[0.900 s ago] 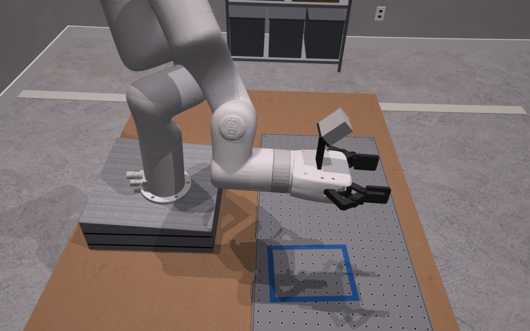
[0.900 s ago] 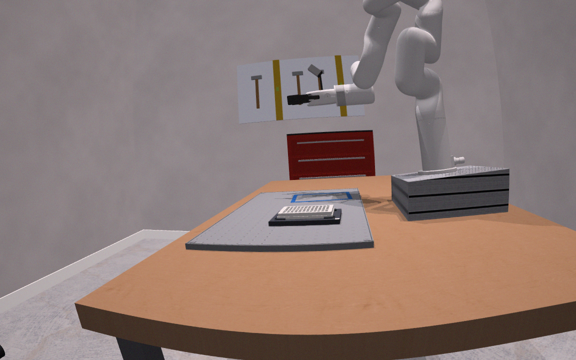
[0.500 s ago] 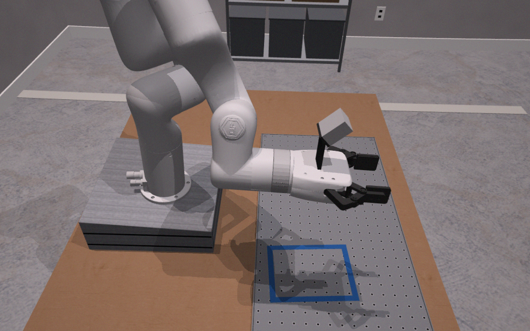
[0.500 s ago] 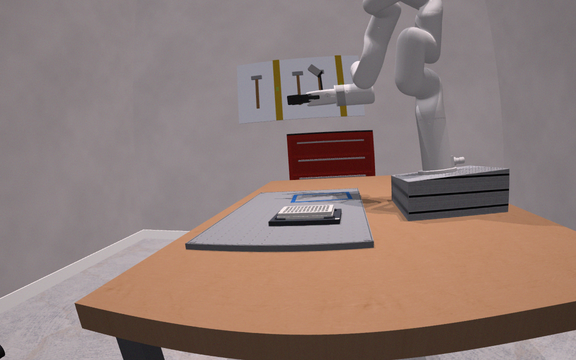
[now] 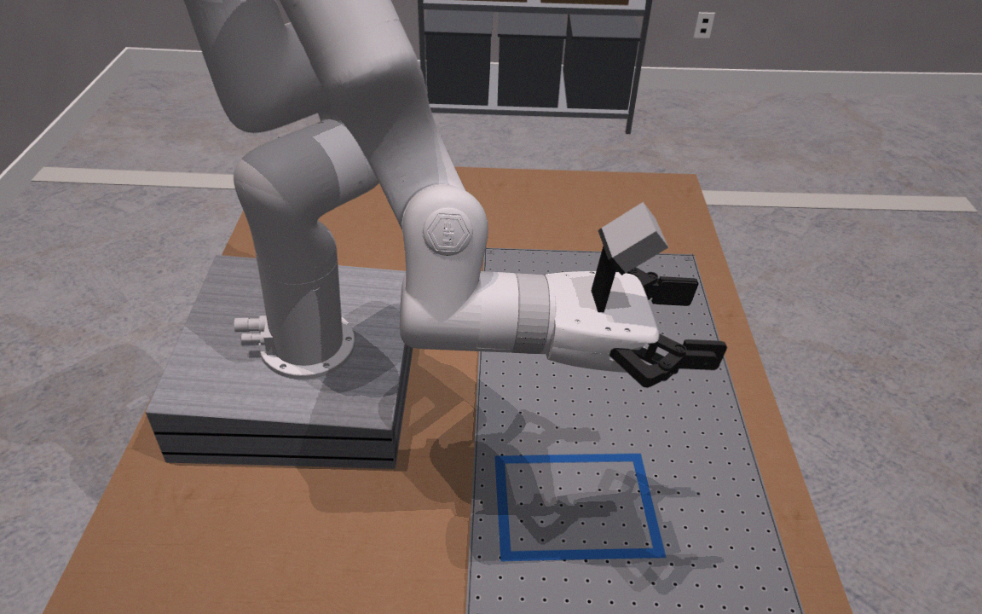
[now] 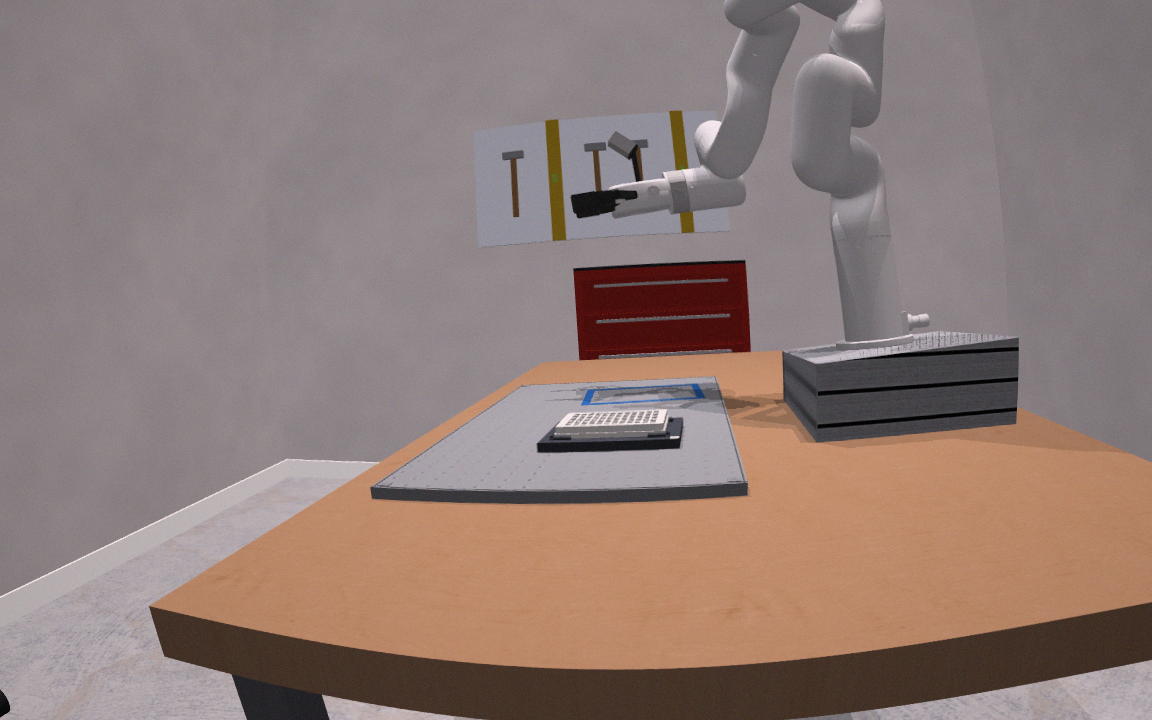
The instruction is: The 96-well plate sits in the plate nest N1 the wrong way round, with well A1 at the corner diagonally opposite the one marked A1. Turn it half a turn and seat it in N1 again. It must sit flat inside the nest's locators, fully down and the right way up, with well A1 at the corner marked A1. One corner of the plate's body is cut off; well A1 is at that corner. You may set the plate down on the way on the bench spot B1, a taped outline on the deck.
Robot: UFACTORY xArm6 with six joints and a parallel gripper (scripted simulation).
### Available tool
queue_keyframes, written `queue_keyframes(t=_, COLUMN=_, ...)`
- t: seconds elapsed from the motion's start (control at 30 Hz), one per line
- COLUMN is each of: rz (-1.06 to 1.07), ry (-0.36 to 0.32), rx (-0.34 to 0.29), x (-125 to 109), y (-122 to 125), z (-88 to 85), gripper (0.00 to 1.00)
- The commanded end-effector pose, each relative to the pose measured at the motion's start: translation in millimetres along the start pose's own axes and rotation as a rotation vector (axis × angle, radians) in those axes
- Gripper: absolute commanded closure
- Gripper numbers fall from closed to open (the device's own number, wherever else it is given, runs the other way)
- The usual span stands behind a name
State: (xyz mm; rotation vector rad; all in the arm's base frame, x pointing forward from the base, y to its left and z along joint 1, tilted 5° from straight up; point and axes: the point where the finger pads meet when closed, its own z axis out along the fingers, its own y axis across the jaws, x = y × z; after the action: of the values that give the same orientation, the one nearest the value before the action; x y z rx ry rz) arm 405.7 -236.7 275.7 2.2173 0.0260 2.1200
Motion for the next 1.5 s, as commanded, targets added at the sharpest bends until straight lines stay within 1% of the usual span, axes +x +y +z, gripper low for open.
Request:
queue_keyframes(t=0.0, rz=0.031, ry=-0.021, rx=0.042, x=-5.3, y=-13.6, z=5.8, gripper=0.00)
queue_keyframes(t=0.1, rz=0.086, ry=-0.068, rx=0.109, x=-12.1, y=-26.5, z=9.3, gripper=0.00)
queue_keyframes(t=0.13, rz=0.086, ry=-0.068, rx=0.109, x=-14.4, y=-30.9, z=10.5, gripper=0.00)
queue_keyframes(t=0.2, rz=0.086, ry=-0.068, rx=0.109, x=-14.4, y=-30.9, z=10.5, gripper=0.00)
queue_keyframes(t=0.3, rz=0.139, ry=-0.120, rx=0.171, x=-21.4, y=-43.8, z=13.1, gripper=0.00)
queue_keyframes(t=0.37, rz=0.139, ry=-0.120, rx=0.171, x=-25.5, y=-51.6, z=14.6, gripper=0.00)
queue_keyframes(t=0.4, rz=0.139, ry=-0.120, rx=0.171, x=-25.5, y=-51.5, z=14.6, gripper=0.00)
queue_keyframes(t=0.5, rz=0.189, ry=-0.176, rx=0.229, x=-32.7, y=-64.7, z=16.4, gripper=0.00)
queue_keyframes(t=0.57, rz=0.189, ry=-0.176, rx=0.229, x=-35.6, y=-69.8, z=17.0, gripper=0.00)
queue_keyframes(t=0.67, rz=0.237, ry=-0.236, rx=0.283, x=-43.0, y=-82.8, z=17.9, gripper=0.00)
queue_keyframes(t=0.7, rz=0.237, ry=-0.236, rx=0.283, x=-45.5, y=-87.2, z=18.2, gripper=0.00)
queue_keyframes(t=0.77, rz=0.237, ry=-0.236, rx=0.283, x=-45.5, y=-87.2, z=18.2, gripper=0.00)
queue_keyframes(t=0.87, rz=0.280, ry=-0.299, rx=0.331, x=-53.2, y=-100.1, z=18.2, gripper=0.00)
queue_keyframes(t=0.93, rz=0.280, ry=-0.299, rx=0.331, x=-55.6, y=-104.2, z=18.2, gripper=0.00)
queue_keyframes(t=1.03, rz=0.321, ry=-0.365, rx=0.374, x=-63.5, y=-117.0, z=17.4, gripper=0.00)
queue_keyframes(t=1.1, rz=0.321, ry=-0.365, rx=0.374, x=-65.5, y=-120.2, z=17.2, gripper=0.00)
queue_keyframes(t=1.17, rz=0.349, ry=-0.418, rx=0.404, x=-70.9, y=-128.6, z=16.2, gripper=0.00)
queue_keyframes(t=1.2, rz=0.357, ry=-0.433, rx=0.413, x=-73.5, y=-132.8, z=15.7, gripper=0.00)
queue_keyframes(t=1.33, rz=0.357, ry=-0.433, rx=0.413, x=-75.2, y=-135.3, z=15.4, gripper=0.00)
queue_keyframes(t=1.4, rz=0.383, ry=-0.489, rx=0.439, x=-80.7, y=-143.5, z=13.9, gripper=0.00)
queue_keyframes(t=1.43, rz=0.390, ry=-0.504, rx=0.446, x=-83.4, y=-147.6, z=13.1, gripper=0.00)
queue_keyframes(t=1.47, rz=0.390, ry=-0.504, rx=0.446, x=-84.7, y=-149.5, z=12.8, gripper=0.00)
